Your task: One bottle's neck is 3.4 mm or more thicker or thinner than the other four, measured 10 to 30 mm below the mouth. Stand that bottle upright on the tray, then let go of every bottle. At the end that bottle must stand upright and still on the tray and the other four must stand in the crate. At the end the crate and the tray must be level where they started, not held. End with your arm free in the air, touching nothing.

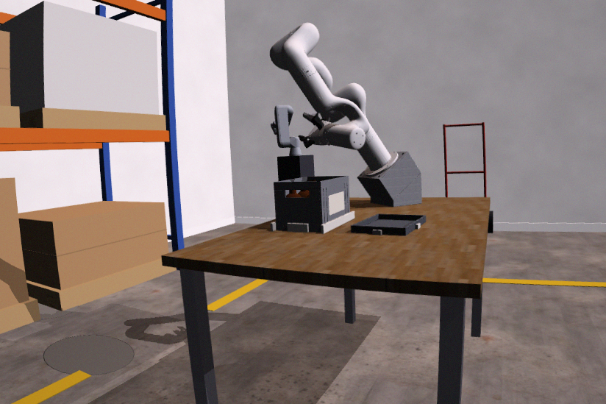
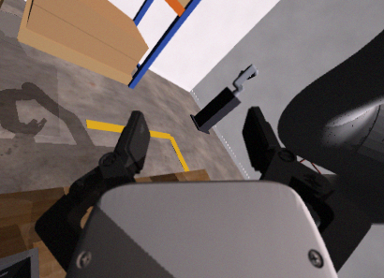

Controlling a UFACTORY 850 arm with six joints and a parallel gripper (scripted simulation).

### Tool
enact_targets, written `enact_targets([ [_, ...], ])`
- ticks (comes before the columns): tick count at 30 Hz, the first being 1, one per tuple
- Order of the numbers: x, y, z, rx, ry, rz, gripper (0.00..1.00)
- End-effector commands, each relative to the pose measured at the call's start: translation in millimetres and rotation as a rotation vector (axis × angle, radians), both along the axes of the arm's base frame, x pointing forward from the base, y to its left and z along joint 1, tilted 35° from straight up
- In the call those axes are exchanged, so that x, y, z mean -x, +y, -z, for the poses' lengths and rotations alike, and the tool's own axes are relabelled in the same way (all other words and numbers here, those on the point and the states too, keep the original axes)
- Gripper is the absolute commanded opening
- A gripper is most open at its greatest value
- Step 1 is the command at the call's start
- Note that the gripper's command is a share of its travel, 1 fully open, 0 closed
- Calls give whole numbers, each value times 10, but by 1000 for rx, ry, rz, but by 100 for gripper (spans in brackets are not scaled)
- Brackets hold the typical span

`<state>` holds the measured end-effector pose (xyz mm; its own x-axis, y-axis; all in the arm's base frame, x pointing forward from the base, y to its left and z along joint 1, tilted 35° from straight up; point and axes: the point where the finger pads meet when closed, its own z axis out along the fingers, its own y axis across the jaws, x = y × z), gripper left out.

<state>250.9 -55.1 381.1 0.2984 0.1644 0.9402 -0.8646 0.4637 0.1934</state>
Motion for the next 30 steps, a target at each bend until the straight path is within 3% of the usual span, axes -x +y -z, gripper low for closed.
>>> enact_targets([
  [1,0,2,-2,0,-1,0,100],
  [19,-9,4,0,-5,-6,-1,100],
  [30,-411,137,66,-234,-256,-59,100],
])
